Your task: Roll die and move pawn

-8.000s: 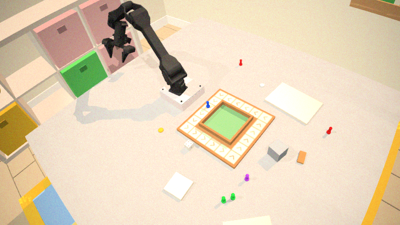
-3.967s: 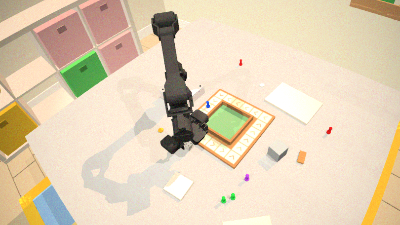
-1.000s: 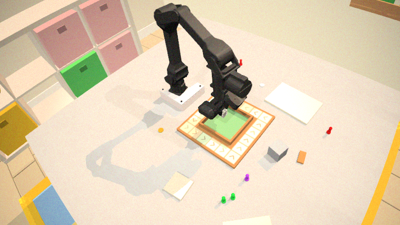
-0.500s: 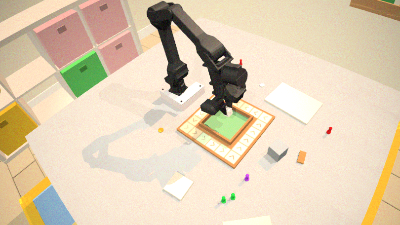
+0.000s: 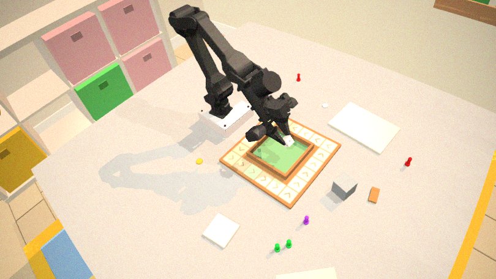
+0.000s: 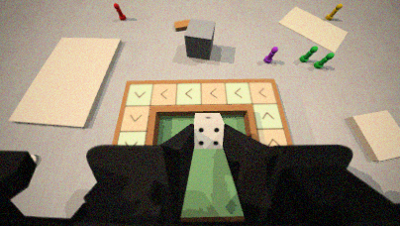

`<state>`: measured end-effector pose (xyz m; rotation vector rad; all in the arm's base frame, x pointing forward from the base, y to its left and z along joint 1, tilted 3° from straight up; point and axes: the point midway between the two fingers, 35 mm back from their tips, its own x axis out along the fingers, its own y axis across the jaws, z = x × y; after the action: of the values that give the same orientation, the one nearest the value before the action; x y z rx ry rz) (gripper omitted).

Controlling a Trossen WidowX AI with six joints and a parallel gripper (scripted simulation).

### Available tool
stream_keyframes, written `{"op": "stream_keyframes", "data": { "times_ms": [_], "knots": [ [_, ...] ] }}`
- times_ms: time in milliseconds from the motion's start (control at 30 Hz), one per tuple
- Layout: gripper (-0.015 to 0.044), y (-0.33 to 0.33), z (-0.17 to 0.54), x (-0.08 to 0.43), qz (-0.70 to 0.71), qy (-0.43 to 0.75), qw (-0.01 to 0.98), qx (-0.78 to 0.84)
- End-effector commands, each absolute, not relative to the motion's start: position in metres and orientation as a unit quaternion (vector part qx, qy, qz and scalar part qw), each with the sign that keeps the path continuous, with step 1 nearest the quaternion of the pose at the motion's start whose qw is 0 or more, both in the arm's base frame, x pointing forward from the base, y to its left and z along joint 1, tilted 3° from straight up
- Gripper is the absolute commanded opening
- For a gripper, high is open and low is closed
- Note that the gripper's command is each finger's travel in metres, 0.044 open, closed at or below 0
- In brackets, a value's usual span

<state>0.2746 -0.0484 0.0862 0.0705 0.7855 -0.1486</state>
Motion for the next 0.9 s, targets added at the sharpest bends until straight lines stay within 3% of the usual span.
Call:
{"op": "stream_keyframes", "data": {
  "times_ms": [0,867],
  "knots": [
    [0.0,-0.048,0.087,0.273,-0.073,0.322,0.943,0.032],
    [0.0,-0.04,0.122,0.24,-0.073,0.321,0.944,0.032]
  ]
}}
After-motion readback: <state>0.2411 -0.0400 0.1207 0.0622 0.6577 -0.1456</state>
